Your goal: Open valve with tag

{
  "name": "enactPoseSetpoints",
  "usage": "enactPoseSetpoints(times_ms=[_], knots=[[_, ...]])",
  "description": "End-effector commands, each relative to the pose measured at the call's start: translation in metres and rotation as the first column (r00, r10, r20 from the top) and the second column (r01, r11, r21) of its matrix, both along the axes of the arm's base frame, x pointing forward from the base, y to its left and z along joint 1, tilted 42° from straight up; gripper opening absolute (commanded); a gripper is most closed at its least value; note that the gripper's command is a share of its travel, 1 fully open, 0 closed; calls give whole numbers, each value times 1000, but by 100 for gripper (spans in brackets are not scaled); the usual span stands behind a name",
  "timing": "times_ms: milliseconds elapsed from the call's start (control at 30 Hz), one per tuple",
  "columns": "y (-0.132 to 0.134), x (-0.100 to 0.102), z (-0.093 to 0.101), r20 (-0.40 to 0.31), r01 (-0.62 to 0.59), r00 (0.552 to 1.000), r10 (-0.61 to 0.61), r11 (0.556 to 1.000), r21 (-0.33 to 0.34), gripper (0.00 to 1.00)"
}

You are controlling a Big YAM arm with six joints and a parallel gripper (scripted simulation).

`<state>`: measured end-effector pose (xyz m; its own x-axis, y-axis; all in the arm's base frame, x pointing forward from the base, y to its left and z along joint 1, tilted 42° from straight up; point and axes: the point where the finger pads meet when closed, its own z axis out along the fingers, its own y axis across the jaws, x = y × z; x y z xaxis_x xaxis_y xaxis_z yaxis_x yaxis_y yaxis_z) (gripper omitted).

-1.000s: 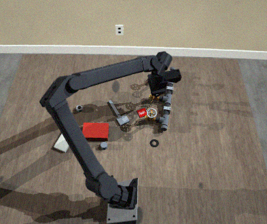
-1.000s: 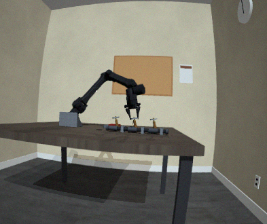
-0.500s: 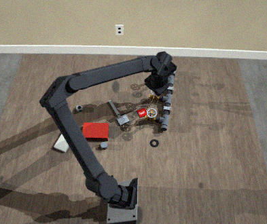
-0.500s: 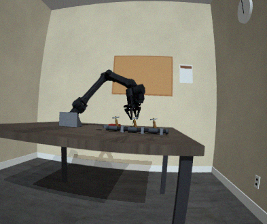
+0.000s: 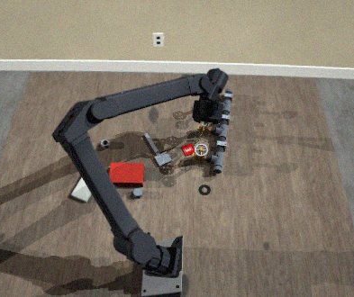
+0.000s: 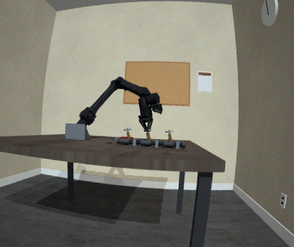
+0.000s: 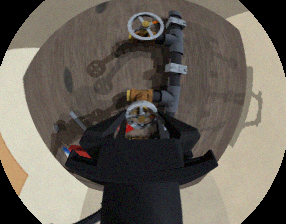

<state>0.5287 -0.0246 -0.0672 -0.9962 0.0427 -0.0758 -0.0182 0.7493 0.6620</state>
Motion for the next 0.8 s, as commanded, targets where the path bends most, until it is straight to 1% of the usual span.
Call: enactPoseSetpoints(times_ms=[0, 33, 100, 133, 200, 267, 333, 433, 600, 667, 700, 767], knots=[[-3, 16, 6, 240, -247, 936, 256, 967, -69, 0], [-3, 16, 6, 267, -278, 919, 289, 957, -82, 0], [-3, 16, 6, 267, -278, 919, 289, 957, -82, 0], [-3, 16, 6, 329, -351, 869, 369, 929, -116, 0], [-3, 15, 6, 374, -402, 824, 427, 904, -146, 0], [-3, 15, 6, 418, -454, 768, 486, 873, -180, 0], [-3, 15, 6, 457, -500, 707, 539, 839, -216, 0], [-3, 15, 6, 508, -560, 606, 613, 782, -275, 0], [-3, 15, 6, 568, -636, 411, 713, 671, -382, 0], [-3, 15, 6, 568, -636, 411, 713, 671, -382, 0], [-3, 15, 6, 587, -660, 305, 750, 610, -438, 0], [-3, 15, 6, 595, -673, 219, 773, 561, -482, 0]])
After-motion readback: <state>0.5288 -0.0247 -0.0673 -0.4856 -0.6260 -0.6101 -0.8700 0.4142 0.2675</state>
